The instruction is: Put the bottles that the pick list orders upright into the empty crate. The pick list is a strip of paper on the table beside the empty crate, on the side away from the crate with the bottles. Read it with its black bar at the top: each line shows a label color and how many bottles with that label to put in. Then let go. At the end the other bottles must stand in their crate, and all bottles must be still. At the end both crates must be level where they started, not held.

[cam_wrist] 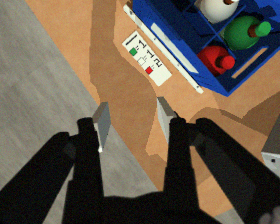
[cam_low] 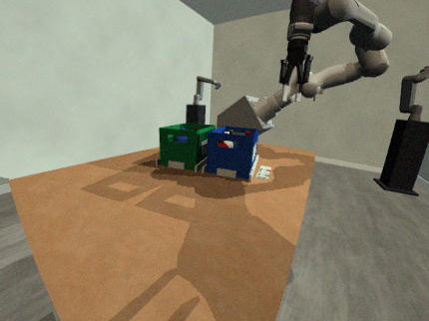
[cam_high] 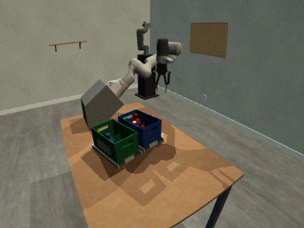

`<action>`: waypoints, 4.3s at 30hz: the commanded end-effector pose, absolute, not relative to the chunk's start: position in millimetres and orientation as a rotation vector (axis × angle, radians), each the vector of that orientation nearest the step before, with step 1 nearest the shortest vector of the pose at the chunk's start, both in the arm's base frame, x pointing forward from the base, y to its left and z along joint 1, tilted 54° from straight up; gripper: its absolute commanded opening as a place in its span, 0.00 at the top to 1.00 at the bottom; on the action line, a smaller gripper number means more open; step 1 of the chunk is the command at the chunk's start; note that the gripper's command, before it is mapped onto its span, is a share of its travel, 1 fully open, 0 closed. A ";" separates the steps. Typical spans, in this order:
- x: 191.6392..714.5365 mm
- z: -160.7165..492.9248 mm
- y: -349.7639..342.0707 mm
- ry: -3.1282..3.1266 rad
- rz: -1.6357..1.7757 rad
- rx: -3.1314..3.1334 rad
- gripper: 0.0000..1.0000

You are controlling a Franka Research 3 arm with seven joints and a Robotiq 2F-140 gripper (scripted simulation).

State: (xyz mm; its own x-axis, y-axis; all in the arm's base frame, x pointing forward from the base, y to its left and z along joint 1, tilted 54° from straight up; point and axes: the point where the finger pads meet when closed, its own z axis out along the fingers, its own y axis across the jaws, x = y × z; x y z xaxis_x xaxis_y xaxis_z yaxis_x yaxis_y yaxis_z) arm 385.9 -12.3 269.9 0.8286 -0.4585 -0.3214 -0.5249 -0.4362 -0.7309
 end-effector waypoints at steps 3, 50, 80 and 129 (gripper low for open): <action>389.4 301.2 -1.6 0.765 0.141 -2.062 0.62; 403.4 354.8 6.4 0.765 0.141 -2.062 0.62; 403.4 354.8 6.4 0.765 0.141 -2.062 0.62; 403.4 354.8 6.4 0.765 0.141 -2.062 0.62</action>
State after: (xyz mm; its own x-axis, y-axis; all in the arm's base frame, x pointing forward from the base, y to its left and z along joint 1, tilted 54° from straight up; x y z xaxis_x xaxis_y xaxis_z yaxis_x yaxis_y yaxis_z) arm 403.2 5.8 353.1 0.8030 -0.4650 -0.3728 -0.5670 -0.4035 -0.7181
